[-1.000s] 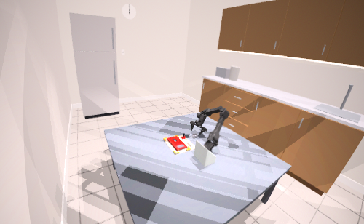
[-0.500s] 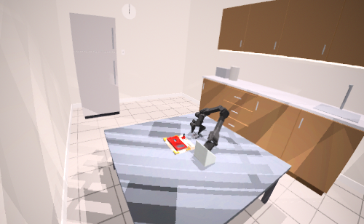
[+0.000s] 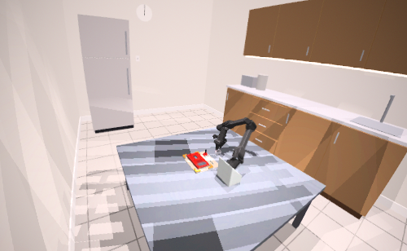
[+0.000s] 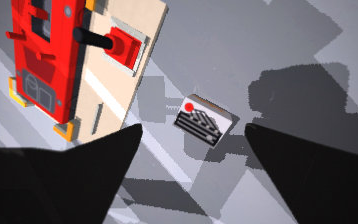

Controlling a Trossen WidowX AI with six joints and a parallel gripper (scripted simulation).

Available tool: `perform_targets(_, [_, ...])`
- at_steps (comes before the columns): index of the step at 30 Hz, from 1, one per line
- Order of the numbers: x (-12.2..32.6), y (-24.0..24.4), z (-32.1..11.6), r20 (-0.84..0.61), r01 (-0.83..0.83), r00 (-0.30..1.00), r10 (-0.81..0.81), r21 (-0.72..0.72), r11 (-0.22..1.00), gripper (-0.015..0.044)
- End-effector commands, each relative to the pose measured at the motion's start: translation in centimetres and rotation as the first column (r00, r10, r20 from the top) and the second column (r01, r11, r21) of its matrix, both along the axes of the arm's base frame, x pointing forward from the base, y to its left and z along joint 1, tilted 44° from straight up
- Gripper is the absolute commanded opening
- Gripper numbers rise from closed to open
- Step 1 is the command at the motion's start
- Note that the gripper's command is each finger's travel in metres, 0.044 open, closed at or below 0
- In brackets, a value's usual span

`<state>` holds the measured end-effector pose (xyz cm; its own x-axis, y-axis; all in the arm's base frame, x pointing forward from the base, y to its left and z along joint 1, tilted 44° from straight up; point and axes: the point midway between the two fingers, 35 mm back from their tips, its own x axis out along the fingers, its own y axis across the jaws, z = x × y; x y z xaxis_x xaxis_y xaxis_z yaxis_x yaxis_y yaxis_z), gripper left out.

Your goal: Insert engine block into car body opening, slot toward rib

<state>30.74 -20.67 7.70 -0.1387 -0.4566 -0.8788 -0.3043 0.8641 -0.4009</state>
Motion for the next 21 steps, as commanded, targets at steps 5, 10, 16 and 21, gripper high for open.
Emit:
perform_targets(5, [-0.14,0.27,-0.01,-0.132,-0.220,0.967,0.217,-0.012,0.975,0.0440])
perform_targets(10, [-0.10,0.46,0.07,-0.221,-0.359,0.910,0.350,-0.001,0.933,0.0440])
perform_targets(16, [-0.05,0.70,0.20,-0.327,-0.509,0.808,0.490,0.031,0.860,0.0440])
perform_targets(21, [-0.02,0.91,0.33,-0.411,-0.616,0.697,0.587,0.074,0.784,0.0440])
